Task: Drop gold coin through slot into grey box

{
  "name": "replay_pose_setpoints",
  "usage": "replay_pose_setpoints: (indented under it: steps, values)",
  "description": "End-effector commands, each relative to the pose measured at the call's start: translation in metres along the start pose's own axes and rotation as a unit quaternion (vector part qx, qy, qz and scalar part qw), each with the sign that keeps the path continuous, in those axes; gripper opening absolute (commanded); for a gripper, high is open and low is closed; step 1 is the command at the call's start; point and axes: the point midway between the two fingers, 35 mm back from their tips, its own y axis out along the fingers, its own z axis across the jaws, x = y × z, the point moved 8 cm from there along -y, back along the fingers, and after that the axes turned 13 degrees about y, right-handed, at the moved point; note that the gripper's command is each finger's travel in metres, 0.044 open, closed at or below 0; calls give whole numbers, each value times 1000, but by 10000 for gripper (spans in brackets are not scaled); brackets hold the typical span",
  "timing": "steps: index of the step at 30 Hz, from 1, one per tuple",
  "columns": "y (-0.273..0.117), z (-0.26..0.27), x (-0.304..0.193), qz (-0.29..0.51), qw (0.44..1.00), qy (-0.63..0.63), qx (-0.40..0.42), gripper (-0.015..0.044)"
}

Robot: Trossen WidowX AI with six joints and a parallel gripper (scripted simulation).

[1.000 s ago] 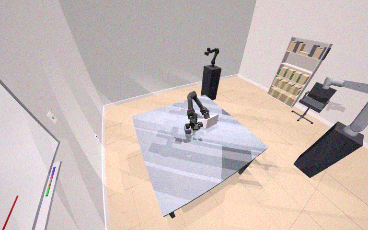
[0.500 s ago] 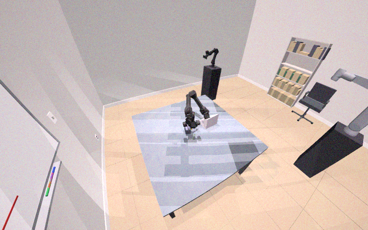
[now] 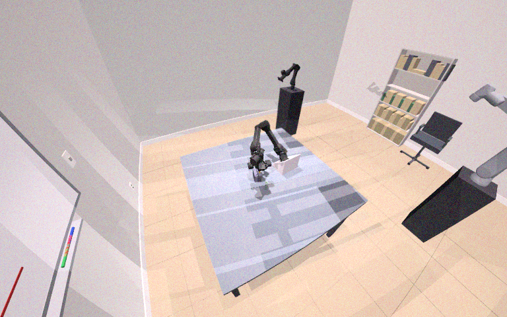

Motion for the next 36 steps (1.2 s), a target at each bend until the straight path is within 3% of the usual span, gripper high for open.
replay_pose_setpoints:
  steps: [1, 36]
  values:
    - [-1, -7, -10, 0, 1000, 1, -3, 0]
    - [-2, -17, -25, 4, 1000, 0, -2, 0]
